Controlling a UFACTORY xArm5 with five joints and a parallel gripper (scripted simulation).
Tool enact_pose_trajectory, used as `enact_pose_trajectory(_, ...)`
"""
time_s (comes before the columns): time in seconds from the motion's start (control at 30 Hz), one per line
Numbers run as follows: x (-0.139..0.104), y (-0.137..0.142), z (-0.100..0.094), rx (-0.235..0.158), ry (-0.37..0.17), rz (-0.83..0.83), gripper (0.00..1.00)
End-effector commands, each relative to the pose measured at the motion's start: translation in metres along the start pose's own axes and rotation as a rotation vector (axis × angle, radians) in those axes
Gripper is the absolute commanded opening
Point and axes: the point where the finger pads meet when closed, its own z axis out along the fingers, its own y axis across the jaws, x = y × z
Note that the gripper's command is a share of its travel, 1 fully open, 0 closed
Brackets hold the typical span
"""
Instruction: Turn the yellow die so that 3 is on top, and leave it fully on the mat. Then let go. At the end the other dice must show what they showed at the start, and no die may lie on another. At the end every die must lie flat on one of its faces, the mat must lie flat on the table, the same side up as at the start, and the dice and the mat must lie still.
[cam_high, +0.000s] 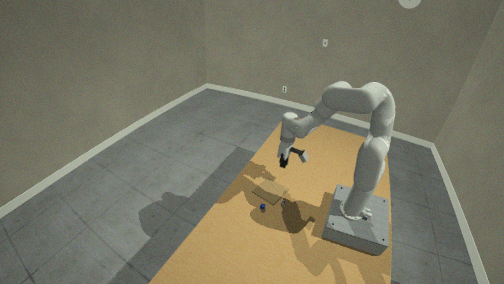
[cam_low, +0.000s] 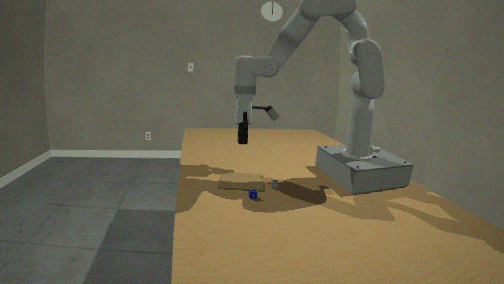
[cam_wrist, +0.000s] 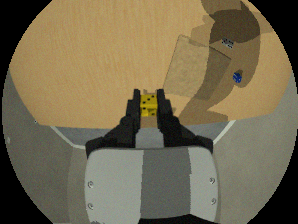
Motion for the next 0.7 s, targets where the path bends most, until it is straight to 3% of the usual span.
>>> enact_pose_trajectory(0.0, -0.001, 0.0, -0.002, 0.001, -0.004, 0.0, 0.15)
enact_pose_trajectory(0.3, -0.002, 0.001, -0.002, 0.001, -0.004, -0.049, 0.15)
enact_pose_trajectory(0.67, -0.005, 0.012, -0.002, 0.002, -0.004, -0.367, 0.15)
